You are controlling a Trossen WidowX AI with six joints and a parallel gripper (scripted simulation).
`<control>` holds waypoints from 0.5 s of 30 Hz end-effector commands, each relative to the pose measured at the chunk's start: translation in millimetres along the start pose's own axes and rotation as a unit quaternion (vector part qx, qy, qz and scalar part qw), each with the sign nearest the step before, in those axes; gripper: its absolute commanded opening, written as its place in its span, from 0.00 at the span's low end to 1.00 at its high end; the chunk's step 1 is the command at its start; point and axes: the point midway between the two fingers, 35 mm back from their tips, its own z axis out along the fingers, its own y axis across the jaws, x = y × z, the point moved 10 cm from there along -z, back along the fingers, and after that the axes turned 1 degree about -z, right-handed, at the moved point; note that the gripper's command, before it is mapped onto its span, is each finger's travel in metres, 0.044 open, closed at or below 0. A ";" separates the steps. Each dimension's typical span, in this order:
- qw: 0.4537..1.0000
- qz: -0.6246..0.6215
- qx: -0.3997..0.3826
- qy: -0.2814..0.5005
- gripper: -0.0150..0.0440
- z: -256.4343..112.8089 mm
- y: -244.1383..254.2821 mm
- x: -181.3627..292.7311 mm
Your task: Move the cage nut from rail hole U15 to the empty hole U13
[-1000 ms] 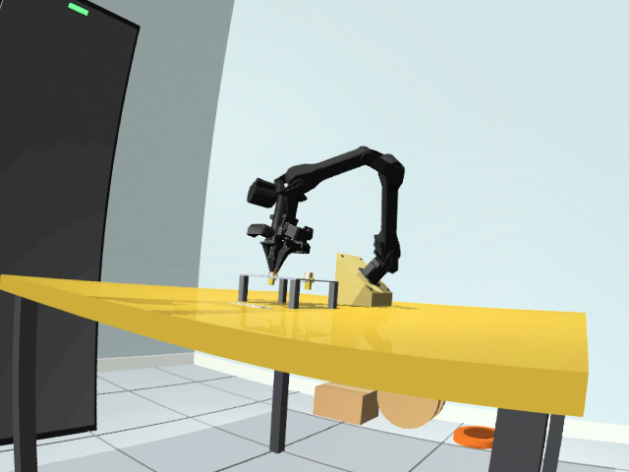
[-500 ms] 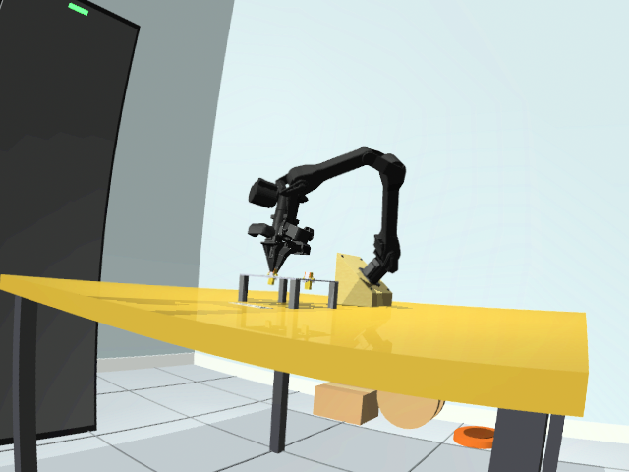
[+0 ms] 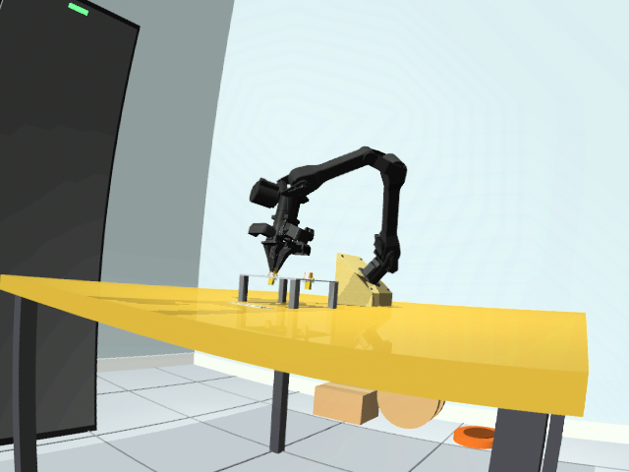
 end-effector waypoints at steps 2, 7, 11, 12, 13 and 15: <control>1.000 0.002 0.005 -0.001 0.31 -0.6 1.3 -0.7; 1.000 0.002 0.007 -0.001 0.31 -0.6 1.8 -0.7; 1.000 0.002 0.011 -0.001 0.31 -0.6 2.7 -0.7; 1.000 0.002 0.011 -0.001 0.31 -0.7 3.0 -0.6; 1.000 0.002 0.012 0.000 0.31 -0.7 3.3 -0.6; 1.000 0.002 0.014 0.000 0.31 -0.7 3.8 -0.6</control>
